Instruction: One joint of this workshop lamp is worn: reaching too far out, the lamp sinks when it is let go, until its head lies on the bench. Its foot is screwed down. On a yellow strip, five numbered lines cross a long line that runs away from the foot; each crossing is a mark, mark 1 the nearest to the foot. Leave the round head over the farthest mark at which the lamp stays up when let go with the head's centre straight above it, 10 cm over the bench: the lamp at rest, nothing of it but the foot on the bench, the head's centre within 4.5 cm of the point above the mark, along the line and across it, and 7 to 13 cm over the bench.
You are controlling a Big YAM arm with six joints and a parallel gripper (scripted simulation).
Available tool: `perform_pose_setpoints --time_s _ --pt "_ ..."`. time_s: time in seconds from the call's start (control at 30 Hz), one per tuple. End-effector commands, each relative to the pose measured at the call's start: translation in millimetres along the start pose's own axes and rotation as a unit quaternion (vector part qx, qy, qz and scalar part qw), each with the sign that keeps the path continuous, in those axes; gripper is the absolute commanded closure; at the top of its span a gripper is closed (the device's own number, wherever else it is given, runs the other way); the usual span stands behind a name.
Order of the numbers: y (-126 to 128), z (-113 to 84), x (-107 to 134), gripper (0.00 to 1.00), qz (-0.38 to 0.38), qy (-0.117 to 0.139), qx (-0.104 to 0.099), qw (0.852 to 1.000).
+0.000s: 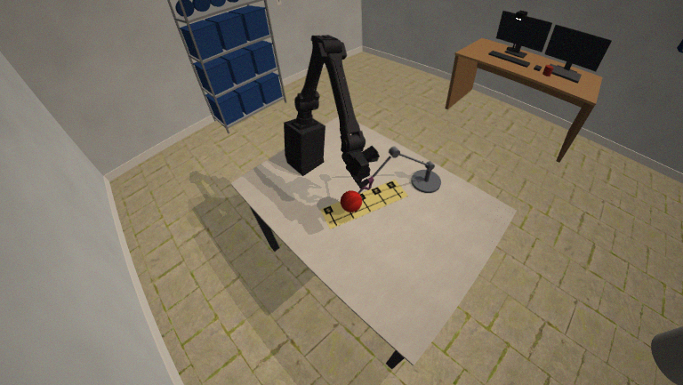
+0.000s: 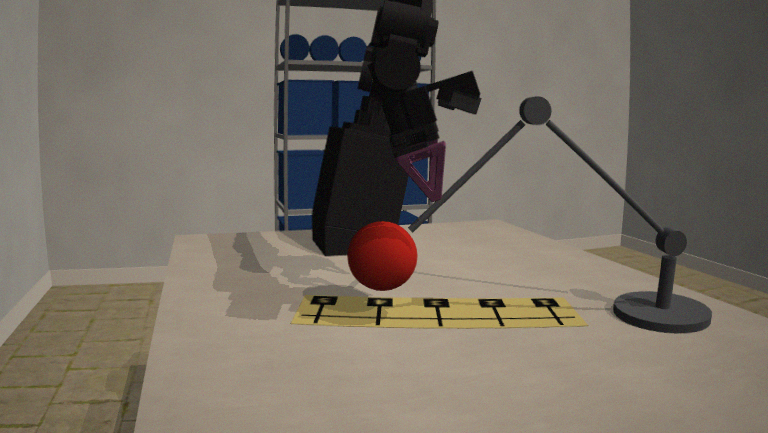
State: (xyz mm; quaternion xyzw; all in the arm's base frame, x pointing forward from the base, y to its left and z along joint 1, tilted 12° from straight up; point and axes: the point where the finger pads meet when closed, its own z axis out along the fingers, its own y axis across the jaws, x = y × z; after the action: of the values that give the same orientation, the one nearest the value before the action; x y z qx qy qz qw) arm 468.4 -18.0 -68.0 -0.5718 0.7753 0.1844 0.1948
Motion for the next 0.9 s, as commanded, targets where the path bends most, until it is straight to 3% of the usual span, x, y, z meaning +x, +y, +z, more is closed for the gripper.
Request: perform_pose_setpoints --time_s 0.0,0.23,0.87 --pt "-7.4 9.9 -2.6 0.00 0.002 -0.001 0.004 1.000" --pt "-9.4 19.8 -2.8 0.00 0.006 -0.002 0.003 1.000" --pt "-9.4 19.8 -2.8 0.00 0.006 -0.002 0.003 1.000"
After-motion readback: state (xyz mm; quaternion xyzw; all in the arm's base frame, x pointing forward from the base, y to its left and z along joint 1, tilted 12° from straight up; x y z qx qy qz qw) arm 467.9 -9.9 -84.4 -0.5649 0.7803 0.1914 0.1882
